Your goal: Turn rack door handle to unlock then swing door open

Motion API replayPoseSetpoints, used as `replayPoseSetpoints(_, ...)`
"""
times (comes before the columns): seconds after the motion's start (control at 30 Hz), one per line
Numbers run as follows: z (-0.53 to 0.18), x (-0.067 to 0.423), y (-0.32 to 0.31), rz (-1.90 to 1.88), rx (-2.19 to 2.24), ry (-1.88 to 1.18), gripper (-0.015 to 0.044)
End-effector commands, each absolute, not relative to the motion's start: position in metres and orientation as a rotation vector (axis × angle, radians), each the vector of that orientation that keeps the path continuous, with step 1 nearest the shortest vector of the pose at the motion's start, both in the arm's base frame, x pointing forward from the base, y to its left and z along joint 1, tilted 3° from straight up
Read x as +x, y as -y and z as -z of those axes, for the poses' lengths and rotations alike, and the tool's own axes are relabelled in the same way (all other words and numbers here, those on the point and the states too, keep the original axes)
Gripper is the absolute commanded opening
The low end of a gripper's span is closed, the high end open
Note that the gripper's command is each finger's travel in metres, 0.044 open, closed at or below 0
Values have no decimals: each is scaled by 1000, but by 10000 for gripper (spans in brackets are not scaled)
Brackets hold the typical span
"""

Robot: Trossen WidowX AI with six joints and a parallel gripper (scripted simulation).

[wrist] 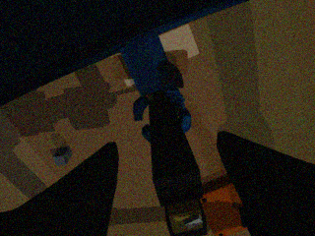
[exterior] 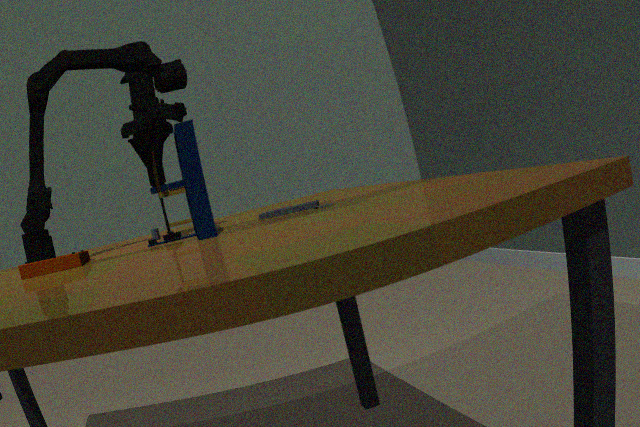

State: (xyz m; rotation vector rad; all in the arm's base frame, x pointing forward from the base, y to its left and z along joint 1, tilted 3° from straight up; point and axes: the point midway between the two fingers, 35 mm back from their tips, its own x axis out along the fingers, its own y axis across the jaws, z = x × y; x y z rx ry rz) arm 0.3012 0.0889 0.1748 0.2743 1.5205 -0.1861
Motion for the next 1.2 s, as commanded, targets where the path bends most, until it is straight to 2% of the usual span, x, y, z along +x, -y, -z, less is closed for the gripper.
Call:
replayPoseSetpoints(0.0, -174, 301, -89, 353, 444, -1502, 280)
replayPoseSetpoints(0.8, -174, 301, -89, 1242, 1354, -1156, 280)
replayPoseSetpoints(1.1, -174, 301, -88, 1266, 1379, -1140, 280)
replayPoseSetpoints(1.17, -174, 301, -88, 1266, 1379, -1140, 228)
